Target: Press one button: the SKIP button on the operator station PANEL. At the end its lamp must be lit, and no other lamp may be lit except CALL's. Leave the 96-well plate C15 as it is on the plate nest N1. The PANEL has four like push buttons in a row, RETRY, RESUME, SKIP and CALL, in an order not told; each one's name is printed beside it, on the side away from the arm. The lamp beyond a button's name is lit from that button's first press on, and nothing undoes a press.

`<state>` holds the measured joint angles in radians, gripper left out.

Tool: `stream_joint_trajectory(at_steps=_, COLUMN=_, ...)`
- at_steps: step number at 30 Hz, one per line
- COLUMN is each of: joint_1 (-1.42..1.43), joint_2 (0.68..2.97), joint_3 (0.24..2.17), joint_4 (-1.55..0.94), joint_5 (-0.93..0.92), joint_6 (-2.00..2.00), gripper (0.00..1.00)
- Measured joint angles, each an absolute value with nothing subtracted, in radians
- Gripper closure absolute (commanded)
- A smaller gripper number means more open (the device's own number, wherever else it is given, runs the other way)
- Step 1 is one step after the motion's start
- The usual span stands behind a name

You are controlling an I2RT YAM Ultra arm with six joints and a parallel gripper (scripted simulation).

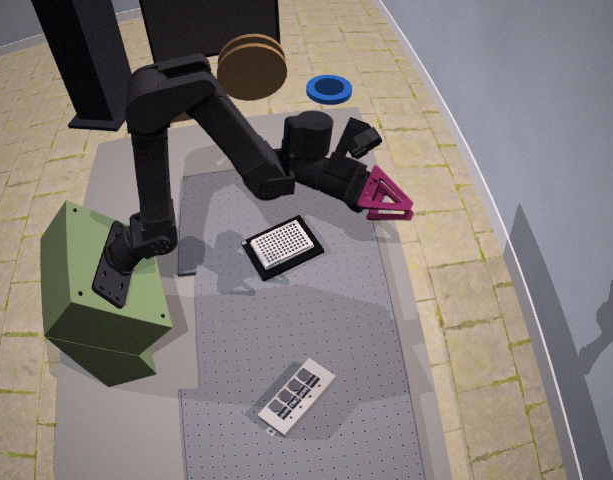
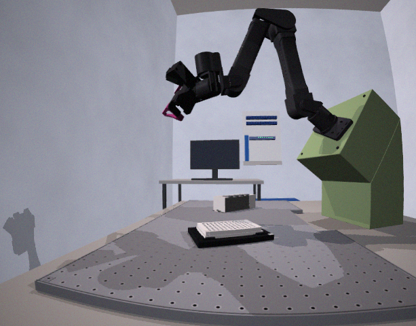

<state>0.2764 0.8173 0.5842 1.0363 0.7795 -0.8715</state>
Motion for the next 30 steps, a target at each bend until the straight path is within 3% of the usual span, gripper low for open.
stream_joint_trajectory(at_steps=16, joint_1=0.276, joint_2=0.817, joint_3=0.584, joint_4=1.036, joint_5=0.780, joint_6=-0.871, gripper=0.00)
stream_joint_trajectory(at_steps=17, joint_1=0.276, joint_2=0.817, joint_3=0.584, joint_4=1.036, joint_5=0.780, joint_6=-0.871, gripper=1.00)
stream_joint_trajectory(at_steps=30, joint_1=0.141, joint_2=0.892, joint_3=0.609, joint_4=0.845, joint_5=0.604, joint_6=-0.779, gripper=1.00)
